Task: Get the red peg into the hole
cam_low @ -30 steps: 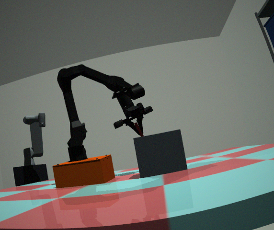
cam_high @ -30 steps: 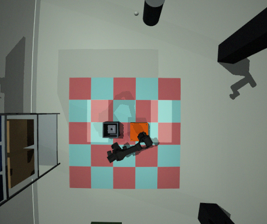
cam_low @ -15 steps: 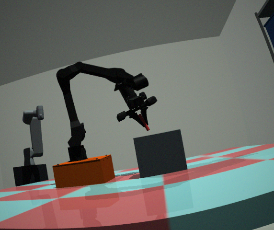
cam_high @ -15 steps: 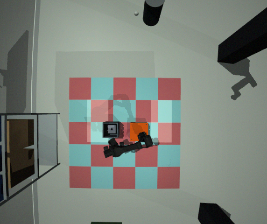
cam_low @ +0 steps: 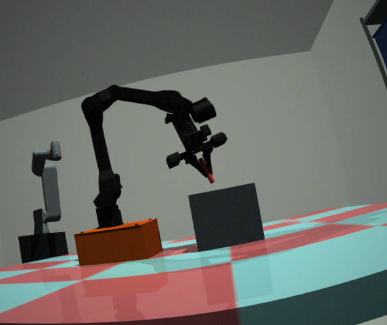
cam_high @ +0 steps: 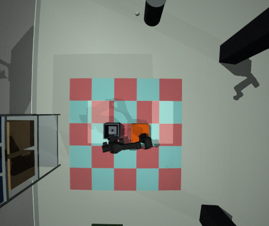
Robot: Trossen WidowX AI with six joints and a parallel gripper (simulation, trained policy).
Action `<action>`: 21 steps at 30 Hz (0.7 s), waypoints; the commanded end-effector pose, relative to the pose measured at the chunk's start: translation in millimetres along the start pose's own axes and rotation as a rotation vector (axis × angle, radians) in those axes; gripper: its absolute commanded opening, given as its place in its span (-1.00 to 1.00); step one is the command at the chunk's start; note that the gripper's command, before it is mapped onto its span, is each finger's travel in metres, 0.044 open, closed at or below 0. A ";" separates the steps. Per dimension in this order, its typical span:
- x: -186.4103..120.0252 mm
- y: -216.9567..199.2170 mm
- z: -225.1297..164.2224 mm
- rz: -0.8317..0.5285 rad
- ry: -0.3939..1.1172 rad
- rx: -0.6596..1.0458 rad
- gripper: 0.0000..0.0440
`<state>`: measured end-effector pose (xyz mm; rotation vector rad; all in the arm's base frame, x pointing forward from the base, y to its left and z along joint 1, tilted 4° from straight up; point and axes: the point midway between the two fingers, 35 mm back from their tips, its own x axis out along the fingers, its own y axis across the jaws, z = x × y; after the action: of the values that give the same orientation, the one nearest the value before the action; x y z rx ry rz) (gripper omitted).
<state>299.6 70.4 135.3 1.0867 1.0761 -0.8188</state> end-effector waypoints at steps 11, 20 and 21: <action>10.5 -1.0 35.6 -0.063 -0.020 0.004 -1.00; 21.9 -2.8 55.1 -0.105 -0.017 0.000 -1.00; 23.6 -3.2 57.2 -0.109 -0.017 -0.001 -1.00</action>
<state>316.6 18.1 119.3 1.0299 1.1201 -0.9111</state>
